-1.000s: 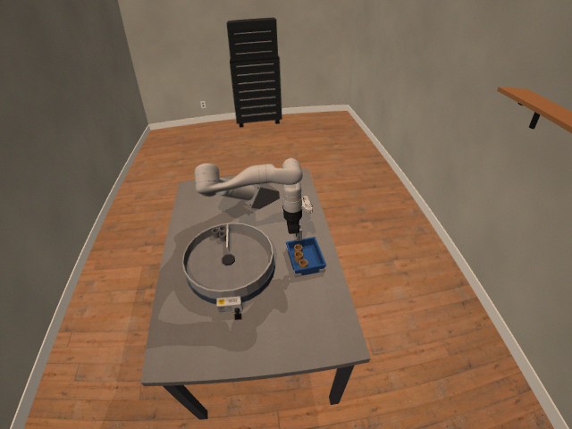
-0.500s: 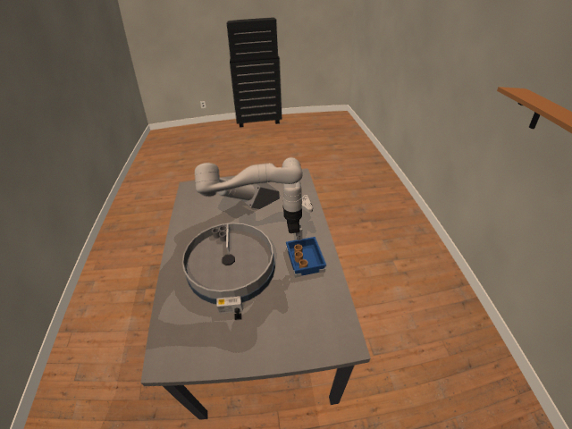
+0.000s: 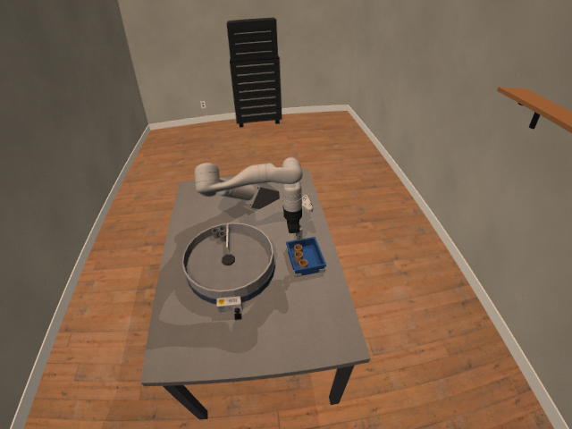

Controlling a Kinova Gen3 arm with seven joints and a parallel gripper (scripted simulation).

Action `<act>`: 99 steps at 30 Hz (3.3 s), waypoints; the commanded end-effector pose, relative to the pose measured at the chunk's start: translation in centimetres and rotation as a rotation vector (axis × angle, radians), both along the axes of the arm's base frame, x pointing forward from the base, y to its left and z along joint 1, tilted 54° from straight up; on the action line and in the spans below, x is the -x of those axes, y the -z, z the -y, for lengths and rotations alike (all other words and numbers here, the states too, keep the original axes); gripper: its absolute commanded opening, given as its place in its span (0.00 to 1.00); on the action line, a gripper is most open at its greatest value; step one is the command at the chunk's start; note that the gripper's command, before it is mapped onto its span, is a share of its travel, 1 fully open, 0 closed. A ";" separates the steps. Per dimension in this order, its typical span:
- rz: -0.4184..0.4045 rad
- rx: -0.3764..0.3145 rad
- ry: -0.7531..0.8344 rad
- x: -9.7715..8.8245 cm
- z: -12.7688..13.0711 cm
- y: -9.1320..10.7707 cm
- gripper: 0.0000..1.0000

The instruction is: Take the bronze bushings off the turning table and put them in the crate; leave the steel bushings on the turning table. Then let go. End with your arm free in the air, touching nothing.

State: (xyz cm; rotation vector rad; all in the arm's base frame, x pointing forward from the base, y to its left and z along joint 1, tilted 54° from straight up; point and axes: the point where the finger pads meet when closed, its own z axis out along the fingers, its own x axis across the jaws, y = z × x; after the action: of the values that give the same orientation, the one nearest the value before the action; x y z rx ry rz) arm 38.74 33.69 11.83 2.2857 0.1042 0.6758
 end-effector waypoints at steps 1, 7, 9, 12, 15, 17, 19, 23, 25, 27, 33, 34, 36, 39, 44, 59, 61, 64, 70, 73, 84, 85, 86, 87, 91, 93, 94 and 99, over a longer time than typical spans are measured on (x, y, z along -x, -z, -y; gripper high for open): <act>0.000 -0.001 -0.002 0.1 -0.1 0.0 0.47; 0.000 -0.001 -0.002 0.1 -0.1 0.0 0.47; 0.000 -0.001 -0.002 0.1 -0.1 0.0 0.47; 0.000 -0.001 -0.002 0.1 -0.1 0.0 0.47; 0.000 -0.001 -0.002 0.1 -0.1 0.0 0.47; 0.000 -0.001 -0.002 0.1 -0.1 0.0 0.47; 0.000 -0.001 -0.002 0.1 -0.1 0.0 0.47; 0.000 -0.001 -0.002 0.1 -0.1 0.0 0.47; 0.000 -0.001 -0.002 0.1 -0.1 0.0 0.47; 0.000 -0.001 -0.002 0.1 -0.1 0.0 0.47; 0.000 -0.001 -0.002 0.1 -0.1 0.0 0.47; 0.000 -0.001 -0.002 0.1 -0.1 0.0 0.47; 0.000 -0.001 -0.002 0.1 -0.1 0.0 0.47; 0.000 -0.001 -0.002 0.1 -0.1 0.0 0.47; 0.000 -0.001 -0.002 0.1 -0.1 0.0 0.47; 0.000 -0.001 -0.002 0.0 -0.1 0.0 1.00; 0.000 -0.001 -0.002 0.0 -0.1 0.0 1.00; 0.000 -0.002 -0.002 0.0 -0.1 0.0 1.00; 0.000 -0.002 -0.002 0.0 -0.1 0.0 1.00; 0.000 -0.002 -0.002 0.0 -0.1 0.0 1.00; -0.142 0.111 -0.134 0.4 -0.5 -0.1 1.00; -0.142 0.111 -0.134 0.4 -0.5 -0.1 1.00; -0.142 0.111 -0.134 0.4 -0.5 -0.1 1.00; -0.142 0.111 -0.134 0.4 -0.5 -0.1 1.00; -0.142 0.111 -0.134 0.4 -0.5 -0.1 1.00; -0.142 0.111 -0.134 0.4 -0.5 -0.1 1.00; -0.142 0.111 -0.134 0.4 -0.5 -0.1 1.00; -0.228 0.178 -0.214 0.6 -0.7 -0.2 1.00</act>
State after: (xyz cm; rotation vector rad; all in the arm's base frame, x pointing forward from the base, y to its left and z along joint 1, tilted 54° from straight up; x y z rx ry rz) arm 38.25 34.12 12.03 2.2010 0.4510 0.5144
